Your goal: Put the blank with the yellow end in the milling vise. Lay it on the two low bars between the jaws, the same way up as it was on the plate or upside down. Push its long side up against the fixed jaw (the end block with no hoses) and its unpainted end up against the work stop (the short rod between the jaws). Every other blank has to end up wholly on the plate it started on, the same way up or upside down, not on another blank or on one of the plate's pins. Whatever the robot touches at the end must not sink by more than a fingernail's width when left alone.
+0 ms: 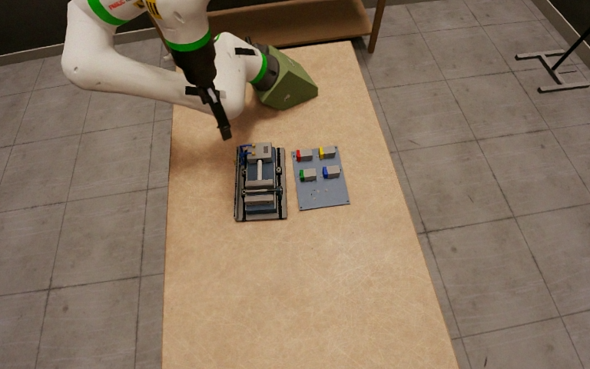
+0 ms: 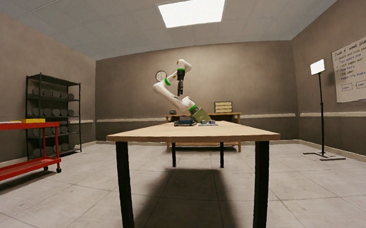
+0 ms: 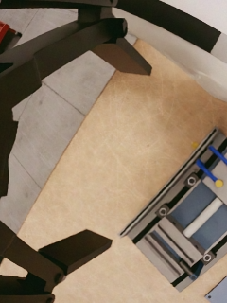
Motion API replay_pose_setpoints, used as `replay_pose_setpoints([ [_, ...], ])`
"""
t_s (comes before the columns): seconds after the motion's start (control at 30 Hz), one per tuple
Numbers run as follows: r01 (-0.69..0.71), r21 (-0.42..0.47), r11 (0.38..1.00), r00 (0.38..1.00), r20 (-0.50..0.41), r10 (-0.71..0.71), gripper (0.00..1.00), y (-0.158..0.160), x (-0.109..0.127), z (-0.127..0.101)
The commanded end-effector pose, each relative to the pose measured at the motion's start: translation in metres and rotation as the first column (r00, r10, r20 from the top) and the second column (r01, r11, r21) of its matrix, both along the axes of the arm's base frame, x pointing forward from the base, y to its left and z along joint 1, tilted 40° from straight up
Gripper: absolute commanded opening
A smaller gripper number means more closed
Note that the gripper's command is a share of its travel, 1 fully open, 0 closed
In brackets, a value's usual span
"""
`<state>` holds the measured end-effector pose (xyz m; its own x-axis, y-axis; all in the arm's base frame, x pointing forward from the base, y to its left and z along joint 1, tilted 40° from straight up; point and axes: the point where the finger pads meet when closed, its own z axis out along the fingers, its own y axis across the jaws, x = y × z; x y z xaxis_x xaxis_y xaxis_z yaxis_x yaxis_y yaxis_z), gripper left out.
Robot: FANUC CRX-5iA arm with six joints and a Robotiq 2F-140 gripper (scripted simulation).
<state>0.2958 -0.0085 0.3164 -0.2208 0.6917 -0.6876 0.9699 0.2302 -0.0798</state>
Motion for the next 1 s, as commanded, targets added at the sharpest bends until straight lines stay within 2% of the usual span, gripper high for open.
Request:
replay_pose_setpoints([
  [0.0,0.041,0.019,0.999,0.998,0.049,-0.042,1.00,0.008,0.003,-0.007],
  [0.07,0.026,0.016,1.000,0.999,0.028,-0.027,1.00,0.006,0.002,-0.005],
  [0.6,0.155,0.090,0.984,0.970,0.173,-0.169,1.00,0.030,0.011,-0.028],
  [0.63,0.079,0.118,0.990,0.996,0.017,-0.082,1.00,0.028,0.011,-0.026],
  [0.97,0.156,0.131,0.979,0.975,0.138,-0.174,1.00,0.046,0.017,-0.042],
])
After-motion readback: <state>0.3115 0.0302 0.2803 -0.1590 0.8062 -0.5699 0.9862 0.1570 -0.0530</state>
